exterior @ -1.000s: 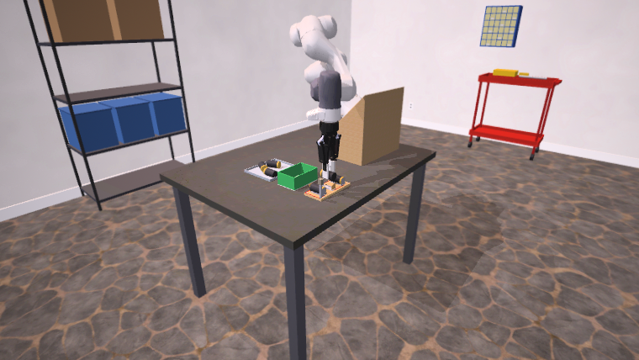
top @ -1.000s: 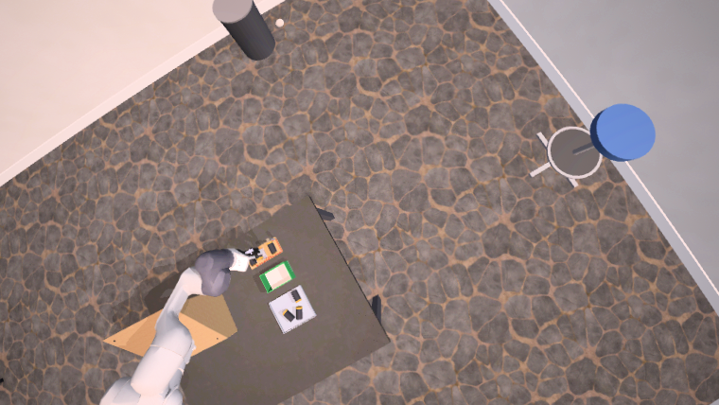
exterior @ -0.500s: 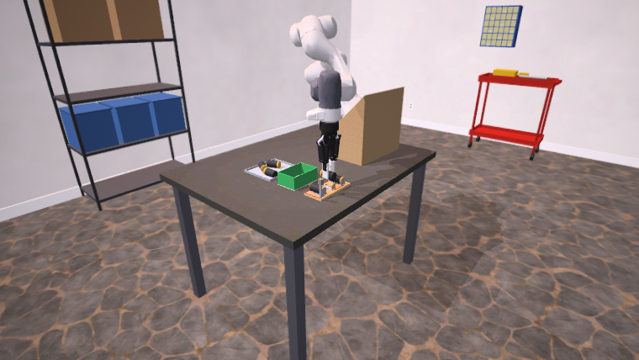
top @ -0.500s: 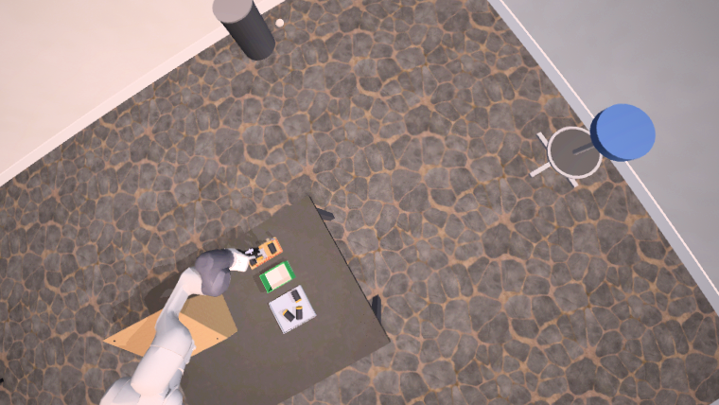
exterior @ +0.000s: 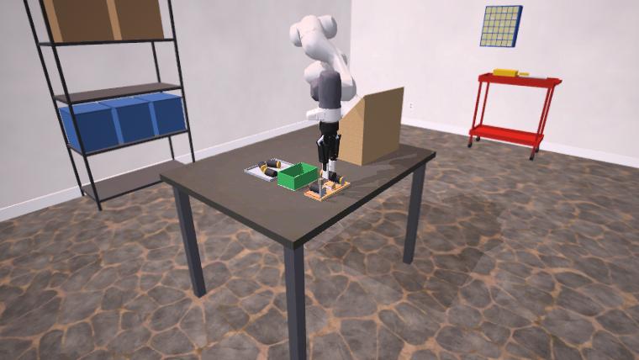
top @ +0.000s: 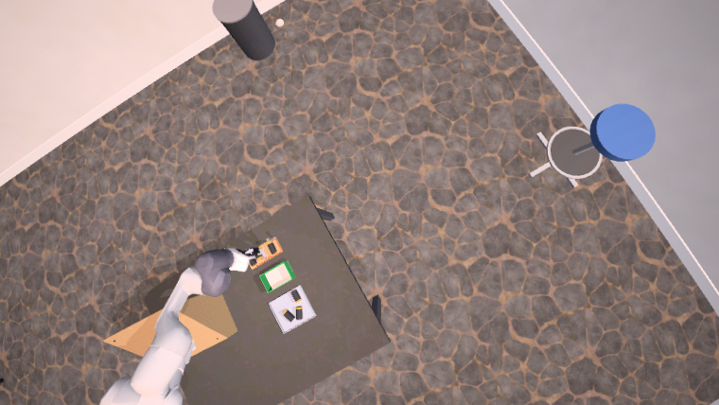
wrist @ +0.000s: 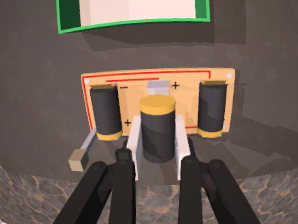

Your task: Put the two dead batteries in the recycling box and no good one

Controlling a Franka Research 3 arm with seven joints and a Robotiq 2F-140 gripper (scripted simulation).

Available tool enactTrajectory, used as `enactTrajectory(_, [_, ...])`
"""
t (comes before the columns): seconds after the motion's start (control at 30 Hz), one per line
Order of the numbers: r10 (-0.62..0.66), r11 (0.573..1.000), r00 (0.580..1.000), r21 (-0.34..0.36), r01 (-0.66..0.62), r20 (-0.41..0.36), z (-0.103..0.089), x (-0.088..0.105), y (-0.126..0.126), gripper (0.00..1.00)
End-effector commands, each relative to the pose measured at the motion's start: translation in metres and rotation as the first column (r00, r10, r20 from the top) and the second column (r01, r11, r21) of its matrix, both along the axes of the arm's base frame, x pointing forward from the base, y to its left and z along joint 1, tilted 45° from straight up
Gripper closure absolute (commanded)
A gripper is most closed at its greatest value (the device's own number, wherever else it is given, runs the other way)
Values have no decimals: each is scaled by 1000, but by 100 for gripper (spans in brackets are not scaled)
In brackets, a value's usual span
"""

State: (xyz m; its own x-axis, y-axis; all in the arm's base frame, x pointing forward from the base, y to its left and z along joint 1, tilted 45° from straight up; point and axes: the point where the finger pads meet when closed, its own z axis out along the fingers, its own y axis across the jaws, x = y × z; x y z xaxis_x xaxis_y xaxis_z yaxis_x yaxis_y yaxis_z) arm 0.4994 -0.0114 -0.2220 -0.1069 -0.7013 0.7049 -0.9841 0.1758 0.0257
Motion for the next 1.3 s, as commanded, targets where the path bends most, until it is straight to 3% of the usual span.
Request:
enactTrajectory(0.0, [-1,1000,1000,3,1,3,0,1,2,84])
enactTrajectory(0.43, [-1,1000,1000,3,1,3,-10,-1,-7,84])
enactTrajectory(1.27, [-1,1000,1000,3,1,3,-10,-1,-7,84])
